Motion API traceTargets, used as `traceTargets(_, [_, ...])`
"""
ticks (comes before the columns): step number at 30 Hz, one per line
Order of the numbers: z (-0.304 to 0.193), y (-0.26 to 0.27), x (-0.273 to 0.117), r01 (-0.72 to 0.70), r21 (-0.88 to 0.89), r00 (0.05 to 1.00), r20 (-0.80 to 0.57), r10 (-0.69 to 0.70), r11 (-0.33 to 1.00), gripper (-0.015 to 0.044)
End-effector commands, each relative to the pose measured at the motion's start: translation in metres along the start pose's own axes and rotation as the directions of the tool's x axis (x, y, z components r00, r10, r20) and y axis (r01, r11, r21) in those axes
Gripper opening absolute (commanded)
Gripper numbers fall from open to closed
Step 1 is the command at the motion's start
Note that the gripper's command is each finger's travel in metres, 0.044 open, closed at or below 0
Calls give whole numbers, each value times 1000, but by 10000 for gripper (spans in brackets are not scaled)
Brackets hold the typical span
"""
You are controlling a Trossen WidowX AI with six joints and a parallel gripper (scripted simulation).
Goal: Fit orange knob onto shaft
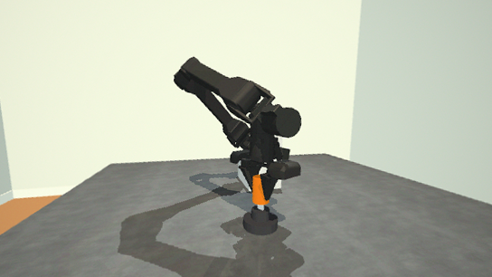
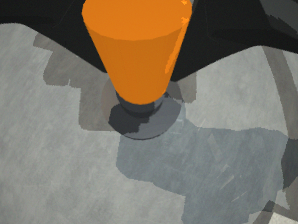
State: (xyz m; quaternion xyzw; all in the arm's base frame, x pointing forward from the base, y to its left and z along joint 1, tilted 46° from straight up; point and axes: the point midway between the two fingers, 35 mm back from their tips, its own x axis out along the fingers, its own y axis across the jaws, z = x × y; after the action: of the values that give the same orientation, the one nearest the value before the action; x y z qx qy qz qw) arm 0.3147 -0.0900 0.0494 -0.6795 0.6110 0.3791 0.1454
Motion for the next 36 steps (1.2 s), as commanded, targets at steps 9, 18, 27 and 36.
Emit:
traceTargets(9, [-1, -1, 1, 4, -28, 1000, -2, -4, 1000, 0])
traceTargets(18, [0, 0, 2, 4, -29, 1000, -2, -4, 1000, 0])
traceTargets(27, [0, 0, -1, 4, -29, 1000, -2, -4, 1000, 0])
traceTargets(36, [-1, 0, -3, 4, -143, 1000, -2, -4, 990, 0])
